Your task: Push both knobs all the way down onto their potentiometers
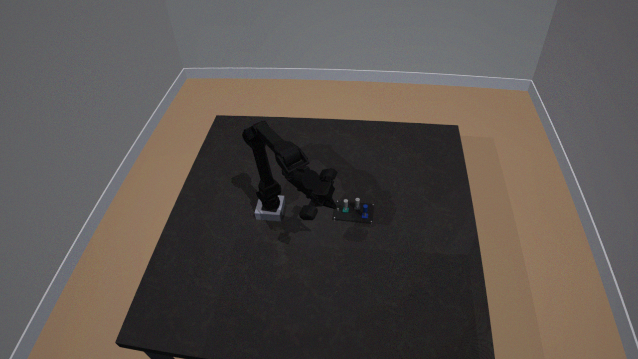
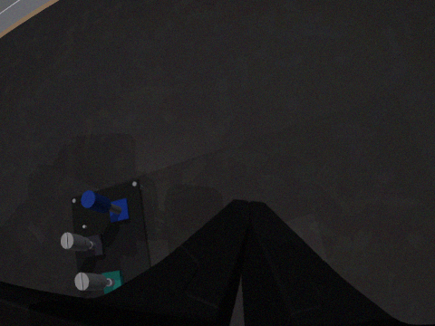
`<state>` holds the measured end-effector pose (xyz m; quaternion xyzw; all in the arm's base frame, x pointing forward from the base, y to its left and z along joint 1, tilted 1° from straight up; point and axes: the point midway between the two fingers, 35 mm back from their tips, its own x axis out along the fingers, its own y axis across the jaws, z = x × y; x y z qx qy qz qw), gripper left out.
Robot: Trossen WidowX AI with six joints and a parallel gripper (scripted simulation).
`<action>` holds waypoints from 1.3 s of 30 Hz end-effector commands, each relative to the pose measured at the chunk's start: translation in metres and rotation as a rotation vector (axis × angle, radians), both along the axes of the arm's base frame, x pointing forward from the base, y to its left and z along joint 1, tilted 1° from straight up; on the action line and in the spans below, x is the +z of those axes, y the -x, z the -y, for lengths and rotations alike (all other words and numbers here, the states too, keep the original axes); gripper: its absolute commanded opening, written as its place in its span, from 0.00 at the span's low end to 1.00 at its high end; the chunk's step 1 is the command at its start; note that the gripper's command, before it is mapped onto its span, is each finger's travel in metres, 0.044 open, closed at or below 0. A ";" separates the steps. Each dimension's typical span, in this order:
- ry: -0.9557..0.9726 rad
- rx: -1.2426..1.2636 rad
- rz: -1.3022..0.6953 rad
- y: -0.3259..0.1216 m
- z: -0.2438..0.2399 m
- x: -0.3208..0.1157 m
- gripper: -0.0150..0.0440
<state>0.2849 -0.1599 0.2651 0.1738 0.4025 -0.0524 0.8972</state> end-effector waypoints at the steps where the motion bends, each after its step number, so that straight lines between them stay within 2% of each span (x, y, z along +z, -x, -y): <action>1: -0.003 0.075 -0.086 -0.013 -0.020 -0.021 0.25; 11: 0.000 0.240 -0.237 -0.033 -0.078 -0.055 0.25; 33: 0.312 0.748 -0.612 -0.026 -0.198 -0.130 0.25; 39: 0.341 0.784 -0.634 -0.023 -0.206 -0.134 0.25</action>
